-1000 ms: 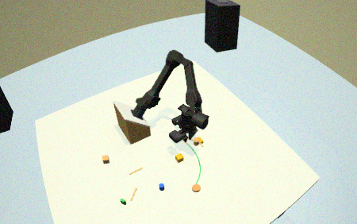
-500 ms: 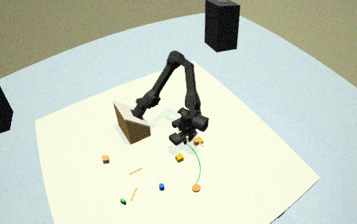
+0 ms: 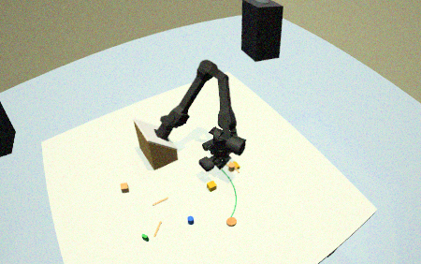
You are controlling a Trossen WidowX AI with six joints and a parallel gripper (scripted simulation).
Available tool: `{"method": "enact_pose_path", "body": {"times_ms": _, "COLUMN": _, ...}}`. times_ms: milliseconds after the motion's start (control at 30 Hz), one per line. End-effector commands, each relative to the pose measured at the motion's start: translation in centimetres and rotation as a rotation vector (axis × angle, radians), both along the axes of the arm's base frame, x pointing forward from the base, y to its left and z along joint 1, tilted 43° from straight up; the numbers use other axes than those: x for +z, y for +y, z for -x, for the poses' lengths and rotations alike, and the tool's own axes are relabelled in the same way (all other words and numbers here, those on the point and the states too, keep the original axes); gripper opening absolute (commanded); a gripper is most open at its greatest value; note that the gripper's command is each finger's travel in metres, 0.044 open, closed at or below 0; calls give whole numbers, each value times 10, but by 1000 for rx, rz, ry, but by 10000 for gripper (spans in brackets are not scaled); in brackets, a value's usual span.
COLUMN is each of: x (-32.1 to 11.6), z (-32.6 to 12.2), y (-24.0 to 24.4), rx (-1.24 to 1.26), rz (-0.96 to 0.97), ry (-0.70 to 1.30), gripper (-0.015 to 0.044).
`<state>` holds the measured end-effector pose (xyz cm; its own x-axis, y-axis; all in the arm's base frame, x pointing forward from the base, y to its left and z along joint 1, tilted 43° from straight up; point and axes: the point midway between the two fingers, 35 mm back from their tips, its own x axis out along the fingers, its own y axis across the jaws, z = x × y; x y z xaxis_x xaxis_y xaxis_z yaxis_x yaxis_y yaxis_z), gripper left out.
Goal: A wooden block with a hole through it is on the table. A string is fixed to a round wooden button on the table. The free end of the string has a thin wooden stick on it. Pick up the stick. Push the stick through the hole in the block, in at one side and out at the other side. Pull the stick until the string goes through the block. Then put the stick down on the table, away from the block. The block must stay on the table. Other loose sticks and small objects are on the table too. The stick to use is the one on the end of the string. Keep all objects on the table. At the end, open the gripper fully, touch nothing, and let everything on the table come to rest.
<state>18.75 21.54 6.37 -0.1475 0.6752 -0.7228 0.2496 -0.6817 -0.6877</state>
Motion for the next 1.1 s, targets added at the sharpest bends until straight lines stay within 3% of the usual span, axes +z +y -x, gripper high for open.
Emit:
{"method": "enact_pose_path", "body": {"times_ms": 0, "x": 0, "z": 0, "y": 0, "rx": 0, "rz": 0, "ry": 0, "gripper": 0}}
{"method": "enact_pose_path", "body": {"times_ms": 1067, "x": 23, "z": -7, "y": -22, "rx": 0, "rz": 5, "ry": -2, "gripper": 0}}
